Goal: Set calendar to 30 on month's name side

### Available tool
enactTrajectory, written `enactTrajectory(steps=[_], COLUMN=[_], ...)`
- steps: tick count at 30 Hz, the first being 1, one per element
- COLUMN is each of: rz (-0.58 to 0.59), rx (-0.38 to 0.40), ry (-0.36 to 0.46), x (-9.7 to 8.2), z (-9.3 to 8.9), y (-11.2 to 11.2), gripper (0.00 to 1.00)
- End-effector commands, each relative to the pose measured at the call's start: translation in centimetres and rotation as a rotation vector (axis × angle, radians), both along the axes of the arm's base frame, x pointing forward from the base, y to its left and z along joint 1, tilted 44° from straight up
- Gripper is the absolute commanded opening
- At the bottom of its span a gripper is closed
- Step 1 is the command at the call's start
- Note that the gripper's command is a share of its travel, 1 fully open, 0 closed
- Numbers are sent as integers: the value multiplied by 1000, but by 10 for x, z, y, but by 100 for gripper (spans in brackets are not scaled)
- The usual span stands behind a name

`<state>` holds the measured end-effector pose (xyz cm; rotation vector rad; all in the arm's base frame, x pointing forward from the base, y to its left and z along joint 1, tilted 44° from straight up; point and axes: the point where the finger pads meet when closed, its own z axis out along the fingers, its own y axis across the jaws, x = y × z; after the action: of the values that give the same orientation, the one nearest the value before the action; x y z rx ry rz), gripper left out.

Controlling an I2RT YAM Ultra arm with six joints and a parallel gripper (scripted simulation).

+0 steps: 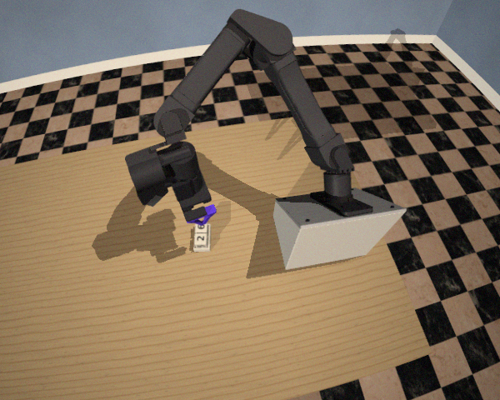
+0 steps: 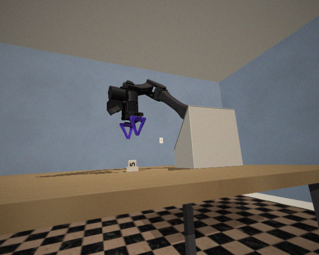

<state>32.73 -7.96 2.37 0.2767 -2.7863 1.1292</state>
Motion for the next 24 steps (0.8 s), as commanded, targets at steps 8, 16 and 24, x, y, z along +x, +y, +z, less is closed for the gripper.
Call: enactTrajectory(steps=[8, 16, 24], rz=[306, 511, 673], rx=[15, 25, 32], ry=[267, 469, 630], x=[6, 5, 5], z=[-6, -14, -19], y=[-4, -11, -16], gripper=[100, 100, 100])
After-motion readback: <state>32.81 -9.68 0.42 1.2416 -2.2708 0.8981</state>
